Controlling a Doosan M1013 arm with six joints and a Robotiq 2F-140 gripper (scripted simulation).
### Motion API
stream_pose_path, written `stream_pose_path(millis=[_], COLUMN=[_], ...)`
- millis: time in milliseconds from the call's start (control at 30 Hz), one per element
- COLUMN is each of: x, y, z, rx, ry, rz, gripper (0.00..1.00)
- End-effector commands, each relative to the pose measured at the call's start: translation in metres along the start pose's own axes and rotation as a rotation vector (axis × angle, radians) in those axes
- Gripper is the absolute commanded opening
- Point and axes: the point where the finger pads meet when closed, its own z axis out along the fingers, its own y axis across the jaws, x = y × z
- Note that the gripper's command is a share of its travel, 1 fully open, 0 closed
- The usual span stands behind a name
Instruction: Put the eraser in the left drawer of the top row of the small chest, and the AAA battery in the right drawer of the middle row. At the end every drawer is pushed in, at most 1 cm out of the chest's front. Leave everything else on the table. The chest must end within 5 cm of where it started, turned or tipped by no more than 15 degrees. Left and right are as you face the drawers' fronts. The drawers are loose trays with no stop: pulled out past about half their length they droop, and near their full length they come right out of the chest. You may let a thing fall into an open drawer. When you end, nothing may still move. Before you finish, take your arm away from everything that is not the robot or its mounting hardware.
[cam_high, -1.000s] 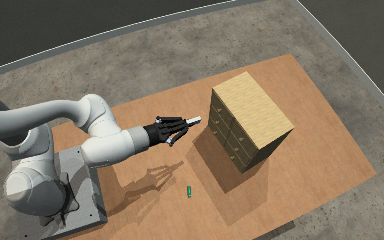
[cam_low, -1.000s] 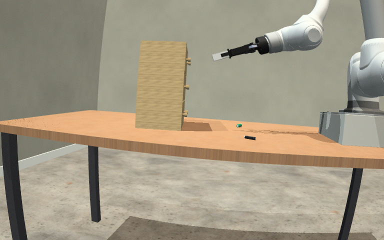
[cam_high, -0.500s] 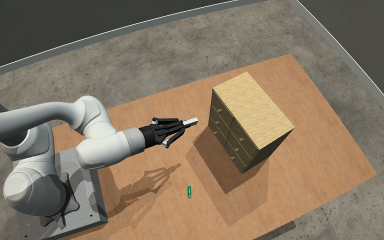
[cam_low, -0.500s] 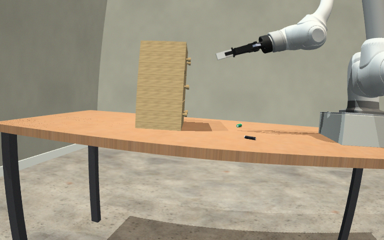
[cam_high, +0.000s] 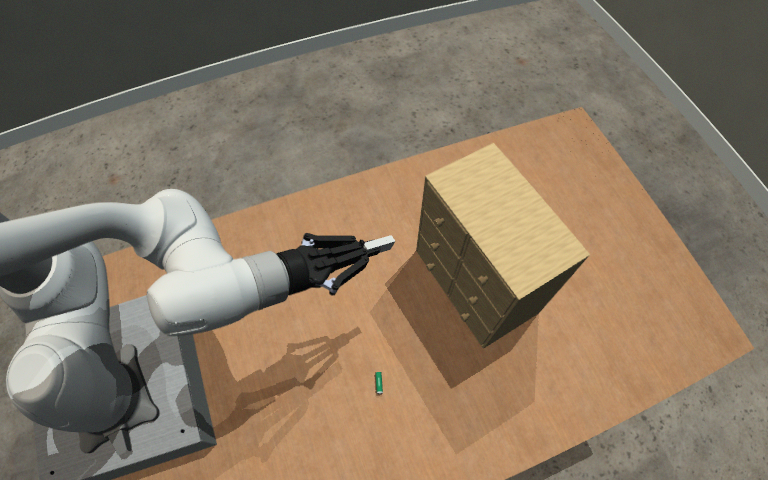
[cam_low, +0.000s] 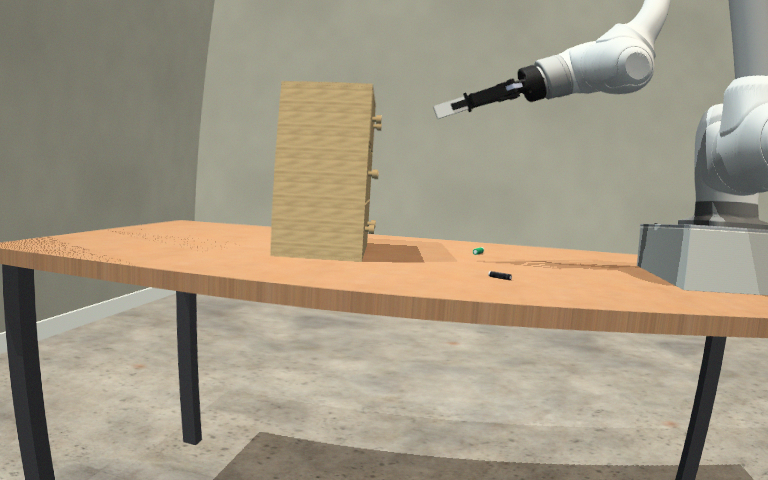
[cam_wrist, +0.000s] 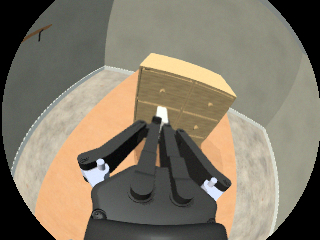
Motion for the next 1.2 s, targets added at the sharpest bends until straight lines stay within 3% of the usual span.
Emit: stream_pose_path(millis=[0, 667, 1167], x=[0.001, 0.009, 0.011], y=[0.0, 0.0, -0.002], z=[-0.002, -0.022, -0.028], rx=[0.002, 0.001, 0.005], ry=[-0.021, -0.199, -0.259], rz=[0.001, 0.0, 0.001], gripper=[0.0, 0.0, 0.0])
